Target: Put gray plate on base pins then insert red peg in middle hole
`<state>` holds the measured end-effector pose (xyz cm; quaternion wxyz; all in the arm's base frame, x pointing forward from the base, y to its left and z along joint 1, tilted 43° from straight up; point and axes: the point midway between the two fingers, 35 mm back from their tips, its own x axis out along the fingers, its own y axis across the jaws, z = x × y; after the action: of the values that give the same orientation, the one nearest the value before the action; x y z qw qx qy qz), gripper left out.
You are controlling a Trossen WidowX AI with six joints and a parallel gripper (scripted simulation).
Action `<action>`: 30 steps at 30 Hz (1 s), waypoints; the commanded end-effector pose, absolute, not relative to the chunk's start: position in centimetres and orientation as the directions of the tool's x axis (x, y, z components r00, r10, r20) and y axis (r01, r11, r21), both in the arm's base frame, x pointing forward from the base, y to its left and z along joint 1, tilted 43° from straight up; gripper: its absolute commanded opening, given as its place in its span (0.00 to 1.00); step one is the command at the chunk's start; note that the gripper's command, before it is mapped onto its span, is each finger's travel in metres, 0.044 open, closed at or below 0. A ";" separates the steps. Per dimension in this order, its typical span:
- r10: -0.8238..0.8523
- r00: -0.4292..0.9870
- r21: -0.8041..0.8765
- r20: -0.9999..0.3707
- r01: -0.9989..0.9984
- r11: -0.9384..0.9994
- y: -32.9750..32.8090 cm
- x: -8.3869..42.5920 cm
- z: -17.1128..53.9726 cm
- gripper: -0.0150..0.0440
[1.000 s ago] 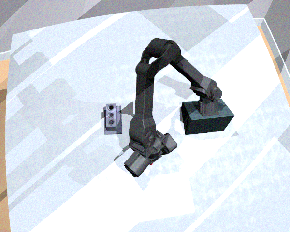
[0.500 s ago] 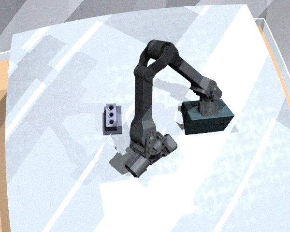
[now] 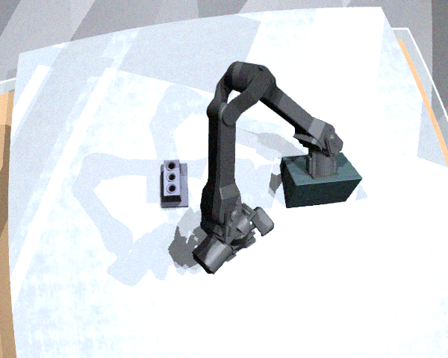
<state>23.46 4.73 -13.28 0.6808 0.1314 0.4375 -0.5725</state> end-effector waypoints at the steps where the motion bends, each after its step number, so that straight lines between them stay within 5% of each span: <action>1: -0.667 -0.037 -0.325 -0.744 0.892 0.314 4.7 23.5 -13.3 0.25; 30: -0.665 -0.035 -0.327 -0.746 0.889 0.321 9.7 24.4 -8.4 0.25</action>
<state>24.52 9.97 -8.30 0.6844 0.1305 0.4391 -0.5672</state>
